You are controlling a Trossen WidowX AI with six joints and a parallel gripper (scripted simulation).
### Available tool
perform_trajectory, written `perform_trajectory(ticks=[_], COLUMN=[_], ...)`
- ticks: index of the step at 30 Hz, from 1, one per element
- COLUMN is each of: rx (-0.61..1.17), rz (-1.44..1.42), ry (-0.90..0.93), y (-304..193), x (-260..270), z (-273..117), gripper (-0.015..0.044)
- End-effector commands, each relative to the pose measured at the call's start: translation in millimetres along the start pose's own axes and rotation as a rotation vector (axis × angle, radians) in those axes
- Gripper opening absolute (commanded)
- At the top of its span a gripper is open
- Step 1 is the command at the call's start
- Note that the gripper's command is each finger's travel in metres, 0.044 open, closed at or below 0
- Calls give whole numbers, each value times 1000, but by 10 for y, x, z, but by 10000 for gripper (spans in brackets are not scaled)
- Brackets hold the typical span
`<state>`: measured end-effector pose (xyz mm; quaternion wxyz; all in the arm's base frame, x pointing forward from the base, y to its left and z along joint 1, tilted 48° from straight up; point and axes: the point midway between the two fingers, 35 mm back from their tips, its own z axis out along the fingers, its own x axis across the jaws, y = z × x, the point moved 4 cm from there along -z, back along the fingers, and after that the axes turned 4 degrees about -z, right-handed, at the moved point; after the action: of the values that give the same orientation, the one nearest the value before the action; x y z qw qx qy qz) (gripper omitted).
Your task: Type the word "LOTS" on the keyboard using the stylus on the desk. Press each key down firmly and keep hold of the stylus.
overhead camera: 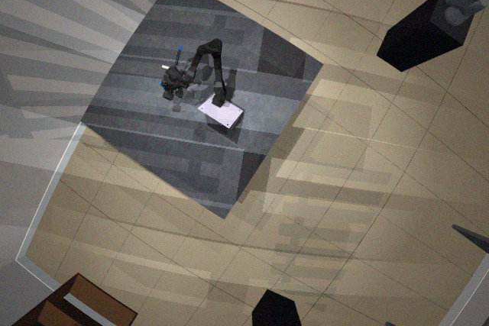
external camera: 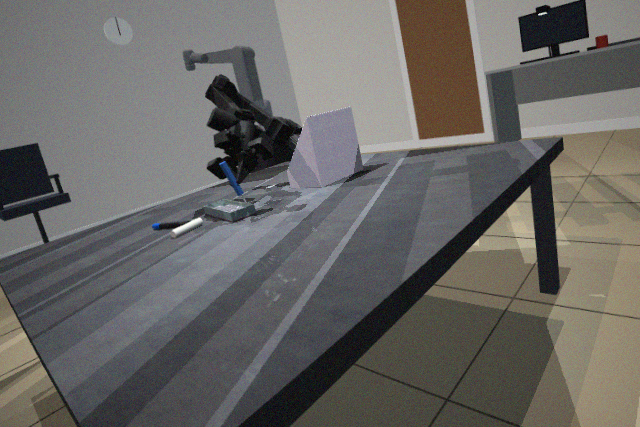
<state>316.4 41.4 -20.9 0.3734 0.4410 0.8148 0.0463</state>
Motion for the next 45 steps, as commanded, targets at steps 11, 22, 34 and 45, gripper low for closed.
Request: perform_trajectory(ticks=[11, 22, 34, 45], rx=[-171, -170, -170, -170], rz=[-151, -152, -153, -153], ry=[-158, -157, -159, -159], y=[-24, -164, -306, -330], x=[-245, -275, -299, -294], z=[-349, -225, -127, -109], gripper=[0, 0, 53, 81])
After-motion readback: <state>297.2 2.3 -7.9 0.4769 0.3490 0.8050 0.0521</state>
